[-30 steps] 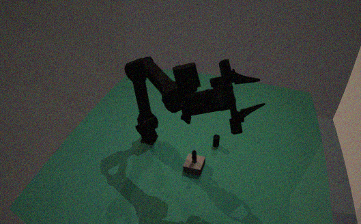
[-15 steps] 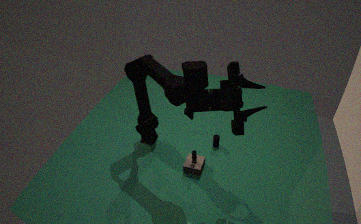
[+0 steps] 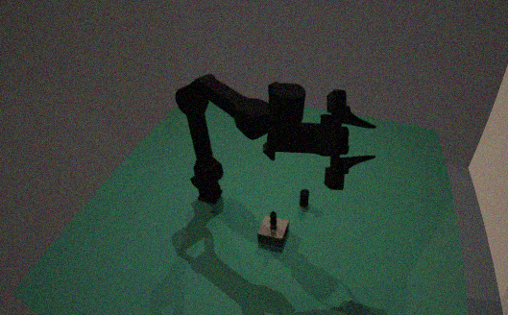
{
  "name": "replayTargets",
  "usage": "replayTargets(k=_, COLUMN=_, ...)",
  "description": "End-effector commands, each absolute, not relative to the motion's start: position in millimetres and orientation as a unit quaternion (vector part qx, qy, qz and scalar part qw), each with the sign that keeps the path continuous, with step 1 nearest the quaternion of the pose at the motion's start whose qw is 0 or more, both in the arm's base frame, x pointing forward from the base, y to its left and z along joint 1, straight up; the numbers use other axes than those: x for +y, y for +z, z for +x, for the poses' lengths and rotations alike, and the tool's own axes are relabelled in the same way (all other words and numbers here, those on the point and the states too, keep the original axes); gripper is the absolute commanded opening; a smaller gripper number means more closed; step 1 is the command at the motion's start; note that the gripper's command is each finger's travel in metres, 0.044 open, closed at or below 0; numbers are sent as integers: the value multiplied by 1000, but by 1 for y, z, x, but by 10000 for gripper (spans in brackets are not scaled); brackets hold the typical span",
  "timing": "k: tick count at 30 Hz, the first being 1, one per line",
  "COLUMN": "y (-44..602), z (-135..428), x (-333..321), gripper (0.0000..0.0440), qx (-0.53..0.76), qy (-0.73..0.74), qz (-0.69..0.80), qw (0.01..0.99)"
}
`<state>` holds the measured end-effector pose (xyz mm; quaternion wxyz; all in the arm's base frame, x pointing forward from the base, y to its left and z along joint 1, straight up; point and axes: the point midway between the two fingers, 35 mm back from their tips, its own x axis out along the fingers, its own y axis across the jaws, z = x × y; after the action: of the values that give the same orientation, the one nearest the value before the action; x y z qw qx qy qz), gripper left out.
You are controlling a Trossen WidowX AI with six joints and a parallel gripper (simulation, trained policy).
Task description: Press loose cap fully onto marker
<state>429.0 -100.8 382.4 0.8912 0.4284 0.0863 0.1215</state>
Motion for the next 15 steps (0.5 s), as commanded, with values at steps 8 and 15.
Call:
replayTargets(k=8, y=367, z=431, x=-89, gripper=291, qx=135, qy=105, qz=433, qw=885)
replayTargets(k=15, y=355, z=431, x=-81, gripper=300, qx=169, qy=93, qz=437, qw=879)
